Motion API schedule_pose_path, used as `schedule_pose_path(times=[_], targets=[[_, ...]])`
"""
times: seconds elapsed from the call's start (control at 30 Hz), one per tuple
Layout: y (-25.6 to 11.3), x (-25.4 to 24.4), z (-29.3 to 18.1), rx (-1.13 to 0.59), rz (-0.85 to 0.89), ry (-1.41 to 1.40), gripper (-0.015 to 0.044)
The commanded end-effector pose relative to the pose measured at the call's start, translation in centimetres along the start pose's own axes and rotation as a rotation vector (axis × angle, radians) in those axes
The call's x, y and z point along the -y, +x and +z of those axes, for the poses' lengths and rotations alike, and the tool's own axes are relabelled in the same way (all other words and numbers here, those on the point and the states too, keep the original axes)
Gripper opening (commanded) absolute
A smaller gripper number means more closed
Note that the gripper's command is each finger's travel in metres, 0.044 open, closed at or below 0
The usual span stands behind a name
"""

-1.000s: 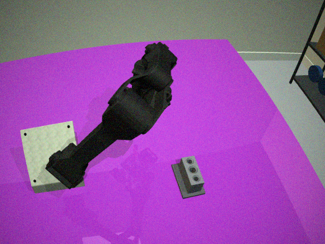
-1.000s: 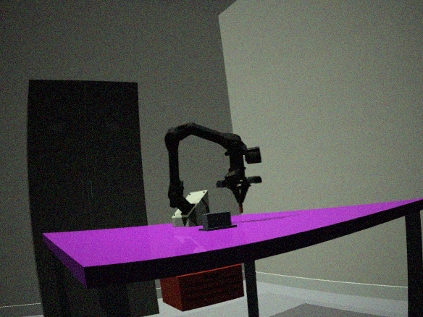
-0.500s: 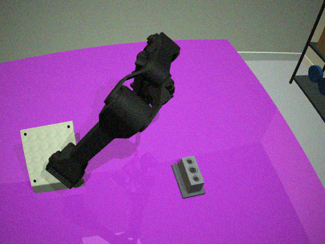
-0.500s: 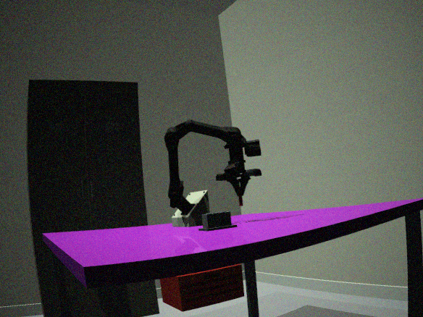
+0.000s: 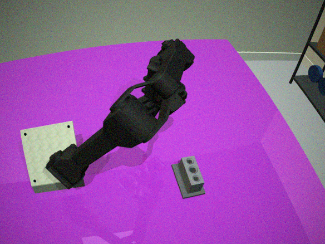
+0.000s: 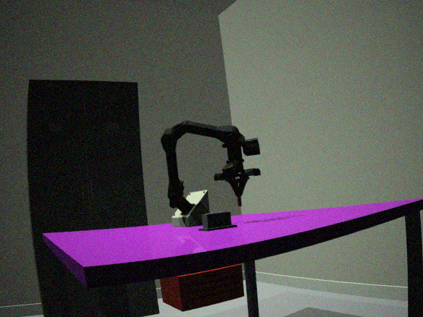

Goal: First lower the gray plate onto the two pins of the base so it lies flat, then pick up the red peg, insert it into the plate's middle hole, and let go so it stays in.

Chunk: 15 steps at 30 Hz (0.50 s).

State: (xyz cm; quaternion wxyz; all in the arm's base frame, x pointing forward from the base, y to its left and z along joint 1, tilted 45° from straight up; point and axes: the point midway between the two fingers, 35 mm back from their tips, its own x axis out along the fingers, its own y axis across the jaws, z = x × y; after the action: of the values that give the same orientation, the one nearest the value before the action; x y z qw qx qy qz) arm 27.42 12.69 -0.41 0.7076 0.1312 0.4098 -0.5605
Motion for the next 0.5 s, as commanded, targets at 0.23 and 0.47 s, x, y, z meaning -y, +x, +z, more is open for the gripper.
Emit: schedule_pose_path(times=[0.23, 0.47], targets=[[-0.6, -1.0, 3.2, -0.009, 0.022, 0.017, 0.0000], [-0.7, -1.3, 5.2, -0.009, 0.024, 0.016, 0.0000]])
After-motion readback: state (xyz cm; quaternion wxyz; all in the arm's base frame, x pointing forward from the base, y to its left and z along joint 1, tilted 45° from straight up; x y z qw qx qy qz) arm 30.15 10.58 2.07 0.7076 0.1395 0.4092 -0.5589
